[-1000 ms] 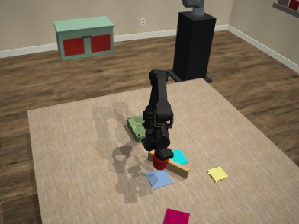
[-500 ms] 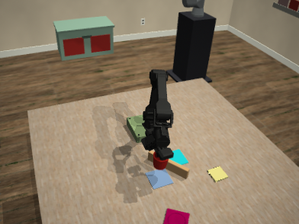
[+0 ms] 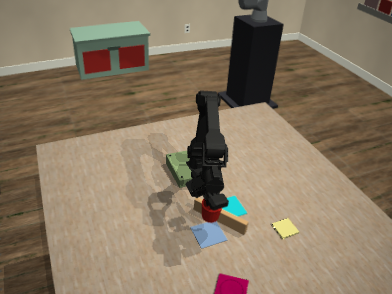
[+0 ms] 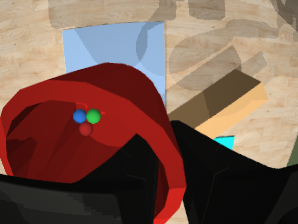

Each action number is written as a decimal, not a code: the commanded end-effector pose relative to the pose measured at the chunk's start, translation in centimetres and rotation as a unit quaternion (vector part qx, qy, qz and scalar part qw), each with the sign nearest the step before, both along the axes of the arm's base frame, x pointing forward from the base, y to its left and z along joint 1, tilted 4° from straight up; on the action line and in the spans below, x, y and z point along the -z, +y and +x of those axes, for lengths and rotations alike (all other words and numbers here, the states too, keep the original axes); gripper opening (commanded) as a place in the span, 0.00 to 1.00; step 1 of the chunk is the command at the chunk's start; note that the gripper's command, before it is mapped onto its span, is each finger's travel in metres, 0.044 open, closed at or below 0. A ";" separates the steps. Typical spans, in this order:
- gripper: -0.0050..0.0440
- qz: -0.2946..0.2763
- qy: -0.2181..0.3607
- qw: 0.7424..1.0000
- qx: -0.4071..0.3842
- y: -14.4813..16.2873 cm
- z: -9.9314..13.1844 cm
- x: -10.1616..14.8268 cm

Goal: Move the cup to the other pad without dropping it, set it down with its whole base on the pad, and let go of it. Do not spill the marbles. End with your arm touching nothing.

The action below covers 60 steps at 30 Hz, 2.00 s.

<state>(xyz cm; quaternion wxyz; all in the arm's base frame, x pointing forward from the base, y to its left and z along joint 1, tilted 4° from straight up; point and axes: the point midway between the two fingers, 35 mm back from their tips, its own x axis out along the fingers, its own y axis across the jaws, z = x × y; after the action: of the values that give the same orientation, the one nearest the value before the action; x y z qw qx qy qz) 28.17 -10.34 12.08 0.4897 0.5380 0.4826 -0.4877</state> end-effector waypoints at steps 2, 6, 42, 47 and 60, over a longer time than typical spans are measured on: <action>0.10 -0.001 -0.002 1.000 0.001 0.5 -0.3 -0.1; 0.10 -0.001 -0.002 1.000 0.001 1.4 -0.8 -0.1; 0.10 -0.001 -0.004 1.000 0.000 8.1 -4.1 -0.4; 0.10 -0.001 -0.004 1.000 0.000 9.0 -4.6 -0.5; 0.10 -0.001 -0.004 1.000 0.000 10.8 -5.6 -0.6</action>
<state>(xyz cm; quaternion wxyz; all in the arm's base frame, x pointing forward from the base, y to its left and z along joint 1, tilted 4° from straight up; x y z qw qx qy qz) 23.12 0.07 12.74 0.4929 0.5414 0.4800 -0.4832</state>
